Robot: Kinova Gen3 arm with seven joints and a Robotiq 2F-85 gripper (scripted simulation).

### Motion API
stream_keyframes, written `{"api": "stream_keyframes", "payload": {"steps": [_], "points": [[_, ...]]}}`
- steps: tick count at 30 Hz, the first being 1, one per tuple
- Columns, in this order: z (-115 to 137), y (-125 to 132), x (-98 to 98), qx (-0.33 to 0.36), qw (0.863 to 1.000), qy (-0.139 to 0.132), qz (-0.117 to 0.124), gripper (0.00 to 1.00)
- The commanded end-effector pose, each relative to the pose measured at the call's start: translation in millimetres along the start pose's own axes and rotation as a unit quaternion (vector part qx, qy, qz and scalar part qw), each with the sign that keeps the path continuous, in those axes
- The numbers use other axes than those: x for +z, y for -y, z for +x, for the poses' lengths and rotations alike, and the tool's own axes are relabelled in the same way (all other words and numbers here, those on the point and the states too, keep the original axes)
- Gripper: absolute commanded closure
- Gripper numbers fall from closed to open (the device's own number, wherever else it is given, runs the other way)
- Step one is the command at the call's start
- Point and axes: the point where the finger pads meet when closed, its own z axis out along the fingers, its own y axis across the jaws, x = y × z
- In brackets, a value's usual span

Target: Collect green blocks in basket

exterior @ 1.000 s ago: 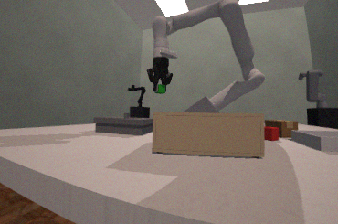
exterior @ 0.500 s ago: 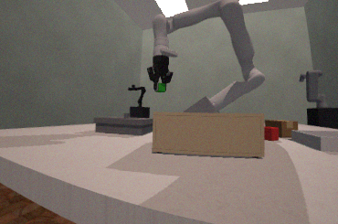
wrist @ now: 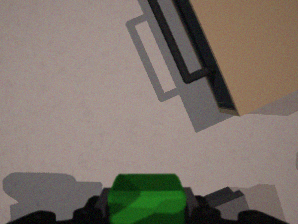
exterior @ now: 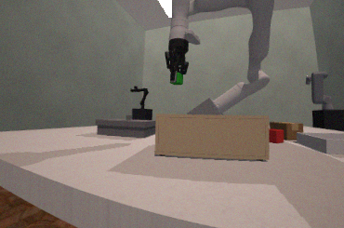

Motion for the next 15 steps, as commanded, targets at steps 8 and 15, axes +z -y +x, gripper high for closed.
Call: {"api": "stream_keyframes", "payload": {"steps": [8, 15], "points": [[171.9, -34.6, -6.3, -0.3, 0.954, 0.002, -0.008, 0.9], [268.3, -26.6, -3.2, -0.41, 0.912, -0.008, -0.003, 0.9]]}}
